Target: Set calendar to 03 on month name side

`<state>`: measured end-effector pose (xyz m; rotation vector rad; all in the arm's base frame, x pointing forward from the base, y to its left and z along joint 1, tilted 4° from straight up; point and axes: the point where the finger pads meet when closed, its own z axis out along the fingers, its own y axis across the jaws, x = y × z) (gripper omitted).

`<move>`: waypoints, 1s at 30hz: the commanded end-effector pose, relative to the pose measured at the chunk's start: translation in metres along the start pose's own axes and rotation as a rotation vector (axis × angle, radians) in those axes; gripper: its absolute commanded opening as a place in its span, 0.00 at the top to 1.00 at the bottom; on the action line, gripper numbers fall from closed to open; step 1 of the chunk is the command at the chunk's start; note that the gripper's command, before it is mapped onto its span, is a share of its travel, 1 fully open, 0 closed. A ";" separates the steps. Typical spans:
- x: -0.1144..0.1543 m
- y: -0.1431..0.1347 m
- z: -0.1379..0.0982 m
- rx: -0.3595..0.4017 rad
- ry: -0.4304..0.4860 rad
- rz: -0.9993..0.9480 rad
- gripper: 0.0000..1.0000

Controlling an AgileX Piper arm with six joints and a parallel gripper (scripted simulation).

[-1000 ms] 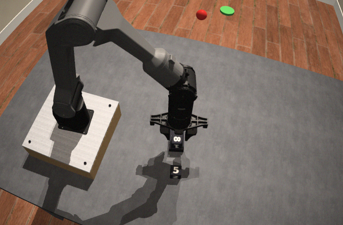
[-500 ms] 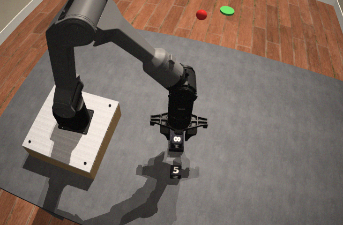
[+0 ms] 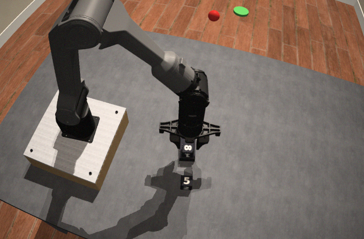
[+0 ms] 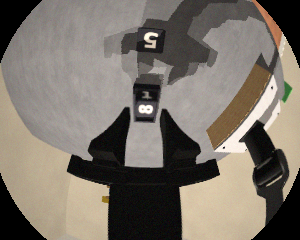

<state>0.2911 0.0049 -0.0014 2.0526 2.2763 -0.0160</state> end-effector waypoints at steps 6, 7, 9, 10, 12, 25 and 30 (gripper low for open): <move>0.000 0.000 0.001 0.001 -0.001 0.000 0.40; 0.000 0.000 0.001 0.001 -0.001 0.000 0.40; 0.000 0.000 0.001 0.001 -0.001 0.000 0.40; 0.000 0.000 0.001 0.001 -0.001 0.000 0.40; 0.000 -0.001 0.001 0.002 -0.001 0.000 0.40; 0.000 -0.001 0.014 0.004 -0.001 0.000 0.40; 0.000 -0.001 0.022 0.004 -0.001 0.000 0.40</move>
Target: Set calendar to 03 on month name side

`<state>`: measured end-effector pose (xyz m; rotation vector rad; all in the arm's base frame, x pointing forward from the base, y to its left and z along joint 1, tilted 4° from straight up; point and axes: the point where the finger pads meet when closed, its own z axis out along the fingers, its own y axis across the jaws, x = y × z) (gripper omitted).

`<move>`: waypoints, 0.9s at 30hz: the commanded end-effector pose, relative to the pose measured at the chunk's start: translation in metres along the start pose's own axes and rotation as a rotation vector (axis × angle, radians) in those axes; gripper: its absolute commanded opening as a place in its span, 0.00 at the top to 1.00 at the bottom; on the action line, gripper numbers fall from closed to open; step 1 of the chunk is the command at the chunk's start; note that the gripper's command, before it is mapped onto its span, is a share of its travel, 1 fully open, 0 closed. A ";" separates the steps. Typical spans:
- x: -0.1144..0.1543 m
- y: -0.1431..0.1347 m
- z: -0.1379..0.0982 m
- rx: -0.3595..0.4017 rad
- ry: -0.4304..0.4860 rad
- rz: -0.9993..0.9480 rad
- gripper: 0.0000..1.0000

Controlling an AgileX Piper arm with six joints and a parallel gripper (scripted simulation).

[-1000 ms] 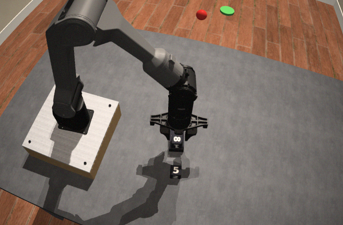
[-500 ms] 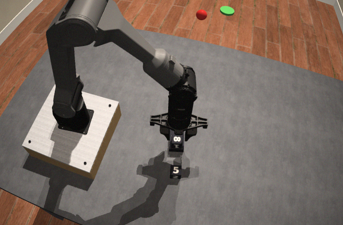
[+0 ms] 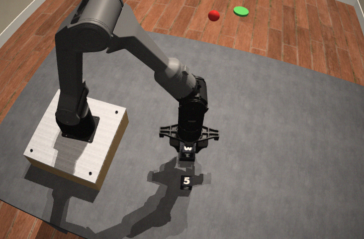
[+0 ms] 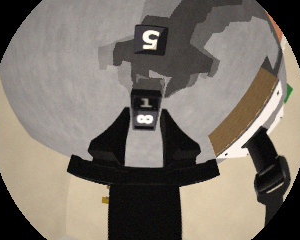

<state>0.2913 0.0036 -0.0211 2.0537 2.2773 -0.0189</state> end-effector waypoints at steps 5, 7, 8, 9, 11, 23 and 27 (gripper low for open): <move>0.000 0.000 0.006 0.001 -0.001 0.000 0.40; 0.000 0.000 0.008 0.000 -0.001 0.000 0.40; 0.000 0.000 0.009 0.001 -0.001 0.000 0.40; 0.000 0.000 0.009 0.001 -0.001 0.000 0.40; 0.000 0.000 0.009 -0.002 -0.001 0.000 0.40; 0.000 0.000 0.009 -0.001 -0.001 0.000 0.40; 0.000 0.000 0.009 -0.001 -0.001 0.000 0.40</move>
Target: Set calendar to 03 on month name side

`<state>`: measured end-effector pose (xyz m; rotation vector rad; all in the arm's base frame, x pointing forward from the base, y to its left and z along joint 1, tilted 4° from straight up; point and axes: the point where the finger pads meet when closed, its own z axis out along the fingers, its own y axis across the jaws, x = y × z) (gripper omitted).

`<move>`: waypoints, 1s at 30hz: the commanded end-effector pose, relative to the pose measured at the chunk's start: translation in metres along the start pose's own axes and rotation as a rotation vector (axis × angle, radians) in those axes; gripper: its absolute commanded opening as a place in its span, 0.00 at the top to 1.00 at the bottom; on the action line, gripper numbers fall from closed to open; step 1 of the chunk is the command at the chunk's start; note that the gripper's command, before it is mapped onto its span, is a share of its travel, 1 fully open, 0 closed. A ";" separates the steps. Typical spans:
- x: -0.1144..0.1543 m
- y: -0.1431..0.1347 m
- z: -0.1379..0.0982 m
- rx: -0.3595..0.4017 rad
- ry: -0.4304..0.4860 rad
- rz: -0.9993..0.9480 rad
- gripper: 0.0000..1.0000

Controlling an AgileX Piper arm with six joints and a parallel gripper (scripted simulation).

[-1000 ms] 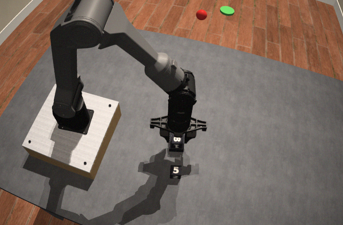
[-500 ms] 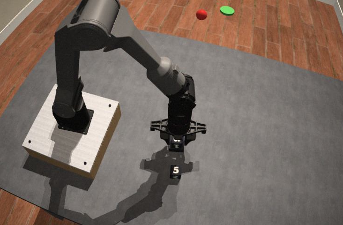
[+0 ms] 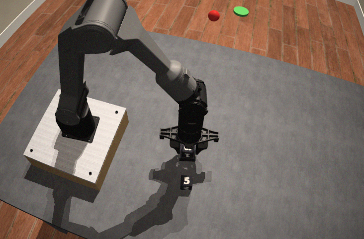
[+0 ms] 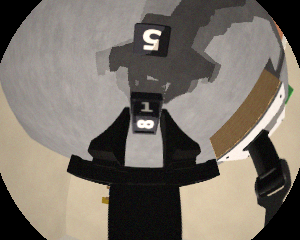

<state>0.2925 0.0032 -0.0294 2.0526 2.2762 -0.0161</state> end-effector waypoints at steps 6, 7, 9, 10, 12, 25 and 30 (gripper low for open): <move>0.000 0.000 0.000 0.001 -0.001 0.000 0.40; 0.000 0.000 0.000 0.001 -0.001 0.000 0.40; 0.000 0.000 0.000 0.001 -0.001 0.000 0.40; 0.000 0.000 0.000 0.001 -0.001 0.000 0.40; 0.000 0.000 0.000 0.001 -0.001 0.000 0.40; 0.000 0.000 0.000 0.001 -0.001 0.000 0.66; 0.000 0.000 0.000 0.001 -0.001 0.000 0.66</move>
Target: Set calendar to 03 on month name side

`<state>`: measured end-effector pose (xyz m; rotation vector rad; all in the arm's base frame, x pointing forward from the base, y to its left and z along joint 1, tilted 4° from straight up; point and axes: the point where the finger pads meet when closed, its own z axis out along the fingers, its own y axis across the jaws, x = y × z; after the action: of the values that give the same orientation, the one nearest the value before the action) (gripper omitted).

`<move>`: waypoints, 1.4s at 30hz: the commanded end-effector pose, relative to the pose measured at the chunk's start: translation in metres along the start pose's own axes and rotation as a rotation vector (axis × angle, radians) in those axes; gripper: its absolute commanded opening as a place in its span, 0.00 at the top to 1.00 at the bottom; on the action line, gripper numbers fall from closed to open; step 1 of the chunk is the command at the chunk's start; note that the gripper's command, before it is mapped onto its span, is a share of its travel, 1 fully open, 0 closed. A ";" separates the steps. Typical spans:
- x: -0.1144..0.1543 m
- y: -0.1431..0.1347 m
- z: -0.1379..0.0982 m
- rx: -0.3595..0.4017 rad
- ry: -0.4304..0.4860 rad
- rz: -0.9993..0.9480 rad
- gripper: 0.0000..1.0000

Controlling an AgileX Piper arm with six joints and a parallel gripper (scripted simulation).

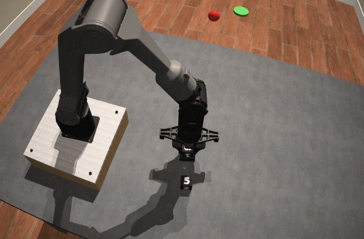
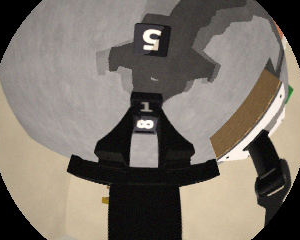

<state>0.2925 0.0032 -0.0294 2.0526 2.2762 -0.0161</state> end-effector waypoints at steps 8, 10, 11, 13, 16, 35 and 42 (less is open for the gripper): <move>0.000 0.000 0.000 0.001 -0.001 0.000 0.66; 0.000 0.000 0.000 0.001 -0.001 0.000 0.66; 0.000 0.000 0.000 0.001 -0.001 0.000 0.66; 0.000 0.000 0.000 0.001 -0.001 0.000 0.66; 0.000 0.000 0.000 0.001 -0.001 0.000 0.66; 0.000 0.001 -0.029 -0.004 0.000 0.000 0.66; 0.000 0.001 -0.080 -0.004 0.000 -0.001 0.66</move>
<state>0.2886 0.0072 0.0422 2.0516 2.2759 -0.0158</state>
